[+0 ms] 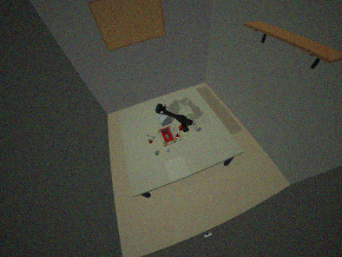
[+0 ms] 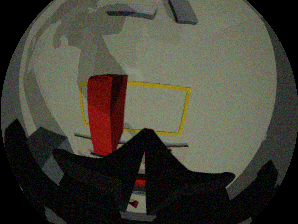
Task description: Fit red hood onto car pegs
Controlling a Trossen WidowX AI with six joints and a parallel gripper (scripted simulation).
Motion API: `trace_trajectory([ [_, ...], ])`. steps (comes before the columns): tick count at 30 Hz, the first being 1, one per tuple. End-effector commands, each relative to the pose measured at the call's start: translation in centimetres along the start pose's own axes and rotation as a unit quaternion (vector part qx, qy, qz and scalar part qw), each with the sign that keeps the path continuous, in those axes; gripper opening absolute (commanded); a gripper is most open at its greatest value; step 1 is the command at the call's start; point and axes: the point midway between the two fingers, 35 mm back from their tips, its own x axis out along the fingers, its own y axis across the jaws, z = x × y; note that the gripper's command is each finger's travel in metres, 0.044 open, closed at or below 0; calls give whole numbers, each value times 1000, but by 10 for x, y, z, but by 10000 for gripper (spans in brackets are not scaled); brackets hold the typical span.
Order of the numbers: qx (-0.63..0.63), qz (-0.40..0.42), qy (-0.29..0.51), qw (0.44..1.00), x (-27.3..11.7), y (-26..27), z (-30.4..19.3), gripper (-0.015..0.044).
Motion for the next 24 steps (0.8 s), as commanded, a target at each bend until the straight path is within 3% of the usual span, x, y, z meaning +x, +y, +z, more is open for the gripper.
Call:
trace_trajectory([
  [1,-5,7,7,1000,17,6,-3,0],
  [24,-5,7,6,1000,17,17,-1,0],
])
